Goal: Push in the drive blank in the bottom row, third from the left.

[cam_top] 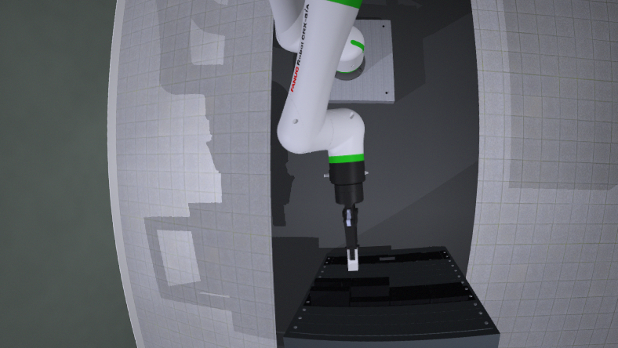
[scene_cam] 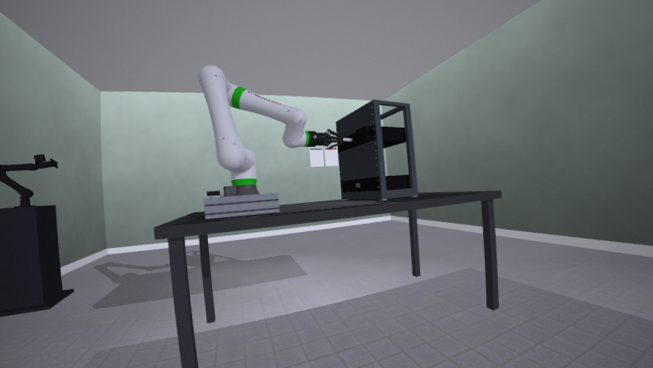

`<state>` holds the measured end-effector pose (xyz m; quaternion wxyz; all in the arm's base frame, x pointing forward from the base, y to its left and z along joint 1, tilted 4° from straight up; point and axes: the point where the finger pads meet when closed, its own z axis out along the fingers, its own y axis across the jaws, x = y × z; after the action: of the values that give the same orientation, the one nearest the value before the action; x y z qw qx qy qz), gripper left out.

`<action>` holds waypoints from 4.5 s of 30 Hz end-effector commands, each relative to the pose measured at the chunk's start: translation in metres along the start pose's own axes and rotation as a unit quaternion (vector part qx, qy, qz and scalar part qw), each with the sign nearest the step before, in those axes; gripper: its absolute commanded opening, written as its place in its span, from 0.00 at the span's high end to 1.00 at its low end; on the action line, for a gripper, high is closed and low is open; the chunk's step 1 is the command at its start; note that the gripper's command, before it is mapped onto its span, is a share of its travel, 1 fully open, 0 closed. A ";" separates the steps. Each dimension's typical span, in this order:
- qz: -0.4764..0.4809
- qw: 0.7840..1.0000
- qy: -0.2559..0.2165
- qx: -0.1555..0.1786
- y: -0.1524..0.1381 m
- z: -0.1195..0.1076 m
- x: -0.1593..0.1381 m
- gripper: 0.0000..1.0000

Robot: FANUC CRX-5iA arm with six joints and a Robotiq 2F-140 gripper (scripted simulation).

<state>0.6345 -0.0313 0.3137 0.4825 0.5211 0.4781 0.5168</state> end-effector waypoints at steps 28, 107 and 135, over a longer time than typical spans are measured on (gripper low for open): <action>0.000 1.000 -0.002 -0.003 -0.007 0.016 0.048 0.90; 0.000 1.000 -0.002 -0.003 -0.007 0.050 0.048 0.90; 0.000 1.000 -0.002 -0.003 -0.007 0.063 0.048 0.90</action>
<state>0.6970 0.0163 0.3097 0.4849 0.5209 0.4762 0.5165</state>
